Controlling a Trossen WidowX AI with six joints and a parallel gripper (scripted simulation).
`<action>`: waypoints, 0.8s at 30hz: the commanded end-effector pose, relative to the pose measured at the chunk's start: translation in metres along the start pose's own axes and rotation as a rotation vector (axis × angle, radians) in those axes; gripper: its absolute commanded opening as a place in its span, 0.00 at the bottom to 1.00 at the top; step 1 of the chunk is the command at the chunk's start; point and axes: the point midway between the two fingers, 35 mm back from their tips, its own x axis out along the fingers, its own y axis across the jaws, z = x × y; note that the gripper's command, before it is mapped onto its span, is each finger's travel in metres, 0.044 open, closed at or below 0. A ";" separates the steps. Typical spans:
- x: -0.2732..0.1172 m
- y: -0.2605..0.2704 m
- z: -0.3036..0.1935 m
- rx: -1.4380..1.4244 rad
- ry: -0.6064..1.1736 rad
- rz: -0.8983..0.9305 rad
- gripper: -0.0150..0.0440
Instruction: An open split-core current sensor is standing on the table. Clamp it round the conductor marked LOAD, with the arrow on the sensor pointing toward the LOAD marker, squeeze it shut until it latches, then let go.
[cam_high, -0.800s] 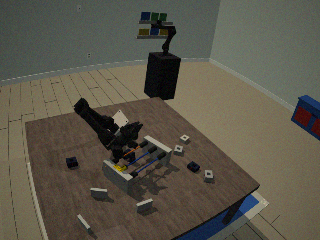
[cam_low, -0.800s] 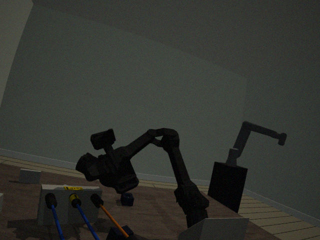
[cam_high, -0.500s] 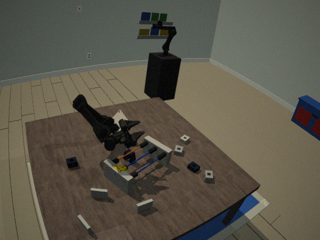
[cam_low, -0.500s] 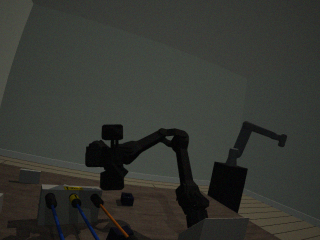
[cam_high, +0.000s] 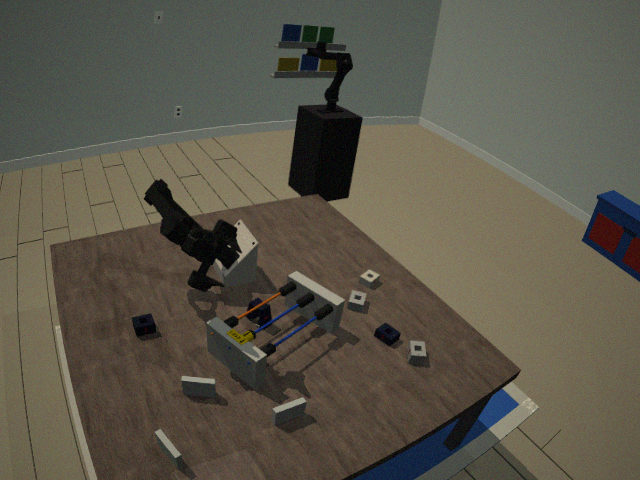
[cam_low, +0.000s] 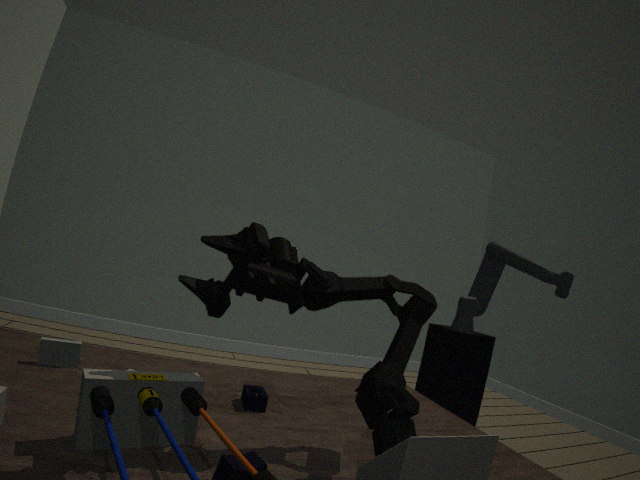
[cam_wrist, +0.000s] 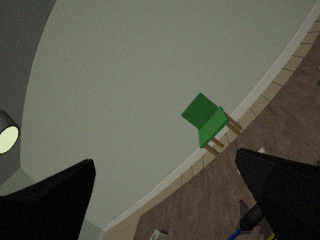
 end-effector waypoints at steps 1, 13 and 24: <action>-0.030 -0.015 0.037 -0.150 -0.182 -0.184 1.00; -0.011 -0.028 0.019 -0.101 -0.033 -0.278 1.00; 0.023 -0.058 -0.074 -0.170 0.669 -0.789 1.00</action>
